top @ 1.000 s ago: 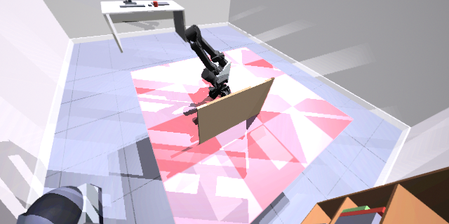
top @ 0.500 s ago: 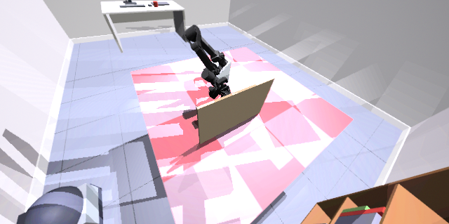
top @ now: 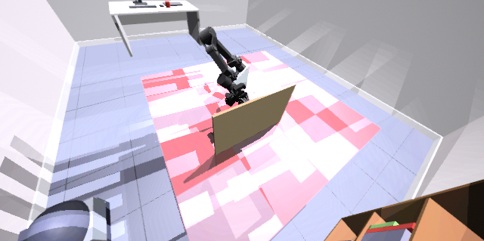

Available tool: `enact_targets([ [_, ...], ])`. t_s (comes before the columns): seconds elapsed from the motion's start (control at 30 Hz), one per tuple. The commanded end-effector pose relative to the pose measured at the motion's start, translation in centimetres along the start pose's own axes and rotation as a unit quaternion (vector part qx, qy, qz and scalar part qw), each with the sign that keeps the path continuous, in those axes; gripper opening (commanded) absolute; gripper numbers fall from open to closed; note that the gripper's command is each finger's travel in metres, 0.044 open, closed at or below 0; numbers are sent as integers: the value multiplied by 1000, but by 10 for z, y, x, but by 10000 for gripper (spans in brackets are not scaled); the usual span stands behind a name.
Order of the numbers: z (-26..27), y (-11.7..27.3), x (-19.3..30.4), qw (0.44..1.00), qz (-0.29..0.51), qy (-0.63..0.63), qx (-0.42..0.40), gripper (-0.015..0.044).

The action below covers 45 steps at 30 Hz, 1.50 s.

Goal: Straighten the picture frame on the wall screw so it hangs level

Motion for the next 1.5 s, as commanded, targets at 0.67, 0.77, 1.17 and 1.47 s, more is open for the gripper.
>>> enact_targets([
  [0.67, 4, -1, 7, 1000, 2, 4, -7, 0],
  [0.77, 4, -1, 7, 1000, 2, 4, -7, 0],
  [1.17, 4, -1, 7, 1000, 2, 4, -7, 0],
  [1.47, 4, -1, 7, 1000, 2, 4, -7, 0],
])
Point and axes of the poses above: the point midway between the two fingers, 35 mm back from their tips, its own y axis back along the fingers, its own z axis across the jaws, x = y × z, the point moved 5 cm from there along y, back along the fingers, and after that the axes turned 8 degrees about y, right-handed, at the moved point
